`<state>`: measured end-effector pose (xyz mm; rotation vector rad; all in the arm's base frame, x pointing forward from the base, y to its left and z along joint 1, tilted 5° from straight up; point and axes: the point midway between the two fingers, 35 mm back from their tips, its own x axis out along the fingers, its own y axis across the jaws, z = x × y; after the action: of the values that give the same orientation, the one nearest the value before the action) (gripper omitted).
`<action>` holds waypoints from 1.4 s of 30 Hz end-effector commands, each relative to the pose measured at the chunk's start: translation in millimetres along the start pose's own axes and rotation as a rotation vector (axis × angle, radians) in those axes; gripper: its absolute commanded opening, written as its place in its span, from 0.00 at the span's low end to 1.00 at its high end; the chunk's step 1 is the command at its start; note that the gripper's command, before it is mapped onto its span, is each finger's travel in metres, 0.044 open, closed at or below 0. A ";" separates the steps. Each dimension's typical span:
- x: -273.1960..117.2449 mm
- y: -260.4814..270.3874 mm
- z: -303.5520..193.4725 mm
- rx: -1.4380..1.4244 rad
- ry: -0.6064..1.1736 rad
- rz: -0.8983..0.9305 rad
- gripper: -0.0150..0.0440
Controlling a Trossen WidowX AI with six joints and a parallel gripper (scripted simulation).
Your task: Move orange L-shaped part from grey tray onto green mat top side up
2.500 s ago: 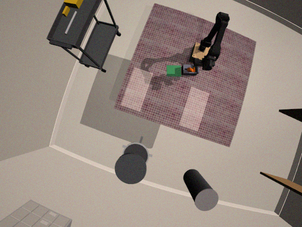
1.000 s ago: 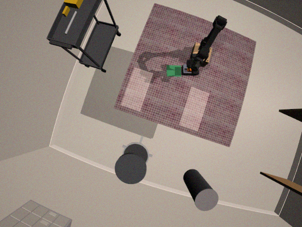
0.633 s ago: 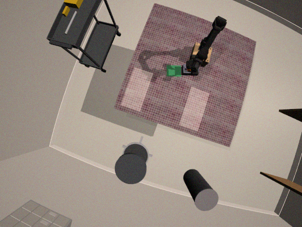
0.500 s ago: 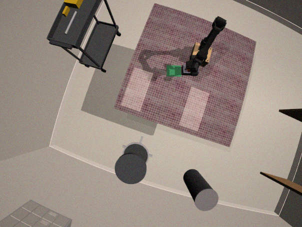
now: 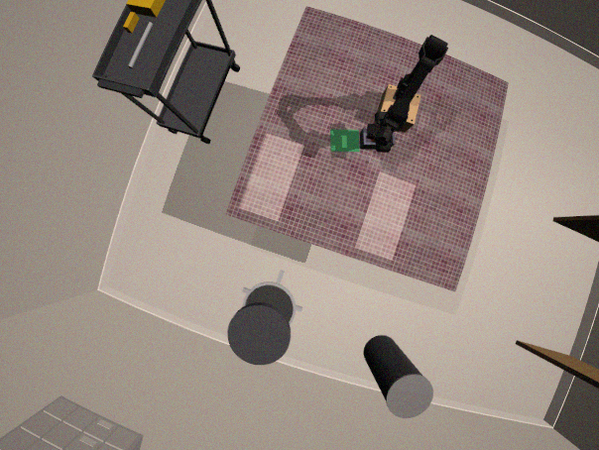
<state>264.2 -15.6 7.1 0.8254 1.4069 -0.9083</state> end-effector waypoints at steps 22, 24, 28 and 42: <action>5.5 -0.7 -0.4 0.001 0.001 -0.002 0.25; 5.5 -0.7 -0.4 0.001 0.001 -0.002 0.25; 4.7 -0.7 -0.3 0.001 0.001 -0.002 0.25; -15.2 -0.9 0.2 -0.002 -0.003 -0.003 0.25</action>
<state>262.2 -15.7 14.5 0.8202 1.4141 -0.9133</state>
